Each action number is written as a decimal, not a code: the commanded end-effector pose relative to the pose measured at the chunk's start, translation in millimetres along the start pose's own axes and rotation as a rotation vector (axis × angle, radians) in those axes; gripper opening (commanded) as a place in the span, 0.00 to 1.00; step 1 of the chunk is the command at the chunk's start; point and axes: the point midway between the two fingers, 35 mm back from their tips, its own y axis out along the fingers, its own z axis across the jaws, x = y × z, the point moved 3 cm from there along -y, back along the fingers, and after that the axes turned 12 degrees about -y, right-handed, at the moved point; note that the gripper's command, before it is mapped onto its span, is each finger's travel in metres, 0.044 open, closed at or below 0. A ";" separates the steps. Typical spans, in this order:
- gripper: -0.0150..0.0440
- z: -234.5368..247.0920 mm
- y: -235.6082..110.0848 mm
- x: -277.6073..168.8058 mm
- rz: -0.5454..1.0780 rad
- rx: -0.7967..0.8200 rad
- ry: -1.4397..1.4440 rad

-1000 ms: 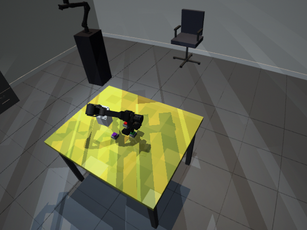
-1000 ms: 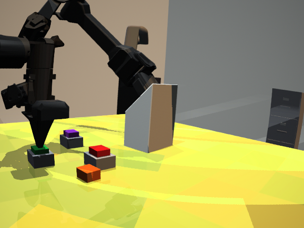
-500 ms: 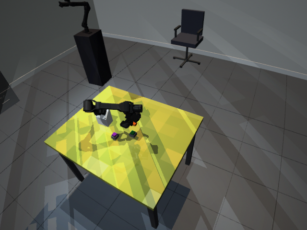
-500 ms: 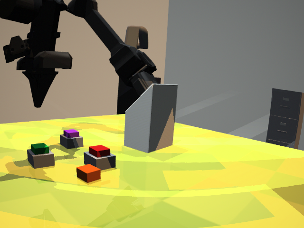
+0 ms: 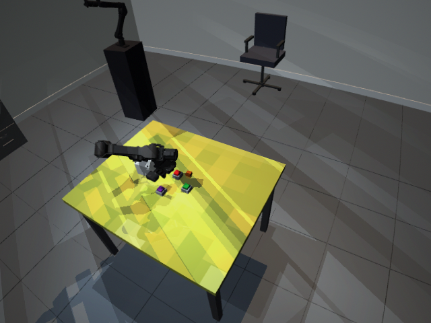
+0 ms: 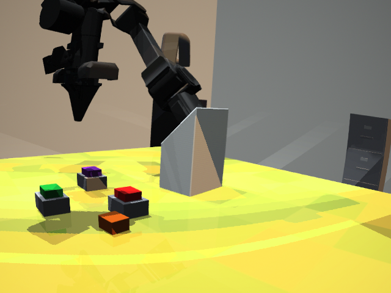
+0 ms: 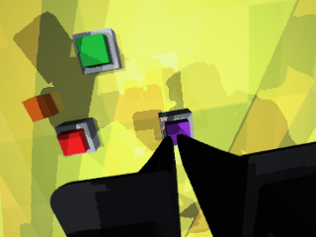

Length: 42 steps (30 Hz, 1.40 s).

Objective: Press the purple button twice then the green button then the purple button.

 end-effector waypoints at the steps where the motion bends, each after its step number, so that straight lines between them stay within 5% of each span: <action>1: 0.29 -7.7 6.9 -39.9 0.010 -0.005 -0.013; 8: 0.29 -7.8 9.4 -41.3 0.010 -0.004 -0.013; 14: 0.29 -8.7 67.0 -42.2 0.009 -0.007 -0.012; 42: 0.29 -9.2 101.5 -42.9 0.010 -0.010 -0.012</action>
